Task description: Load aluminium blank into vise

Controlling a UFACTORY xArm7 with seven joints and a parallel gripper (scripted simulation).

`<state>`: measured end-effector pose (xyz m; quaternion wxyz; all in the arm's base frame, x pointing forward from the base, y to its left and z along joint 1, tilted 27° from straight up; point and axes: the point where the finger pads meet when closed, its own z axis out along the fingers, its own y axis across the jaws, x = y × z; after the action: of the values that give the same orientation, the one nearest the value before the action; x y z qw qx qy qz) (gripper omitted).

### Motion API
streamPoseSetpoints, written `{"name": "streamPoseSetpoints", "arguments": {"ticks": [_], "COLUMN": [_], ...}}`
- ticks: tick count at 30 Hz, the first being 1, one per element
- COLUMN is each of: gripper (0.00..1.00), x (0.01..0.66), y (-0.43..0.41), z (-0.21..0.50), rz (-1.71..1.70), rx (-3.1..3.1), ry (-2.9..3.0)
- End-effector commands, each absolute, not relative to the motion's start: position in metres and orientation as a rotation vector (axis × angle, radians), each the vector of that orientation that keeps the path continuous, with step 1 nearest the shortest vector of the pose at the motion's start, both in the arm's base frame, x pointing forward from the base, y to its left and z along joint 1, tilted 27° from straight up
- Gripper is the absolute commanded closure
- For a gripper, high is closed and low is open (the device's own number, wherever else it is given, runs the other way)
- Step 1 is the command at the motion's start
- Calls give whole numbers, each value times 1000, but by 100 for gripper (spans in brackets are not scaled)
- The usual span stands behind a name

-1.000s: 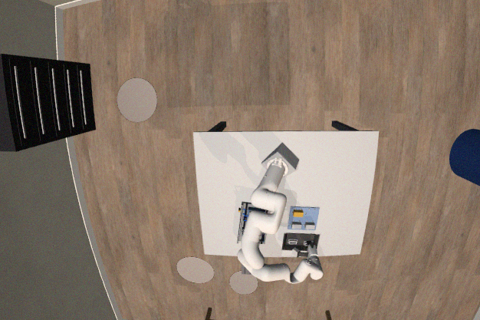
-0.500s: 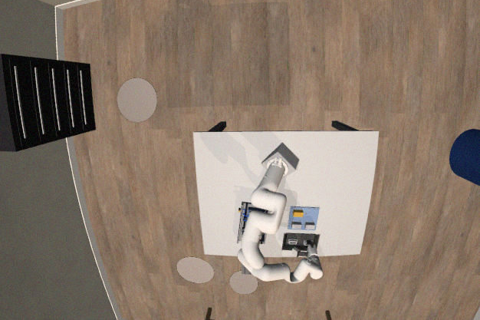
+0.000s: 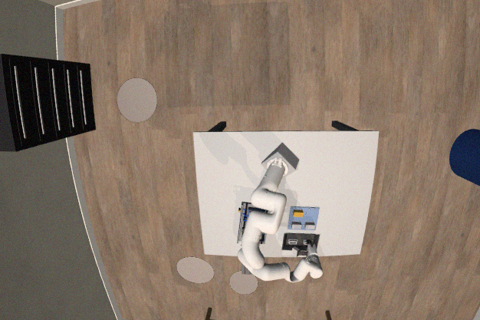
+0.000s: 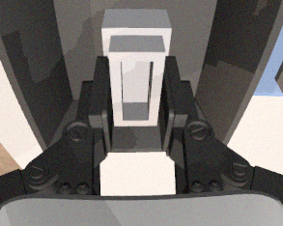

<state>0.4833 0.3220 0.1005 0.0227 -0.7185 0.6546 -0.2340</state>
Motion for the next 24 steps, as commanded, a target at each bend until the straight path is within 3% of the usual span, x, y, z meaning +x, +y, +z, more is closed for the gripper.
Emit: {"name": "streamPoseSetpoints", "arguments": {"ticks": [1, 21, 22, 24], "gripper": [100, 100, 31, 31], "x": [484, 484, 484, 484], "y": [324, 324, 324, 324], "z": [101, 101, 101, 101], "rz": [-723, -723, -723, -723], "rx": [-2223, -2223, -2223, -2223], "ry": [2022, 2022, 2022, 2022]}}
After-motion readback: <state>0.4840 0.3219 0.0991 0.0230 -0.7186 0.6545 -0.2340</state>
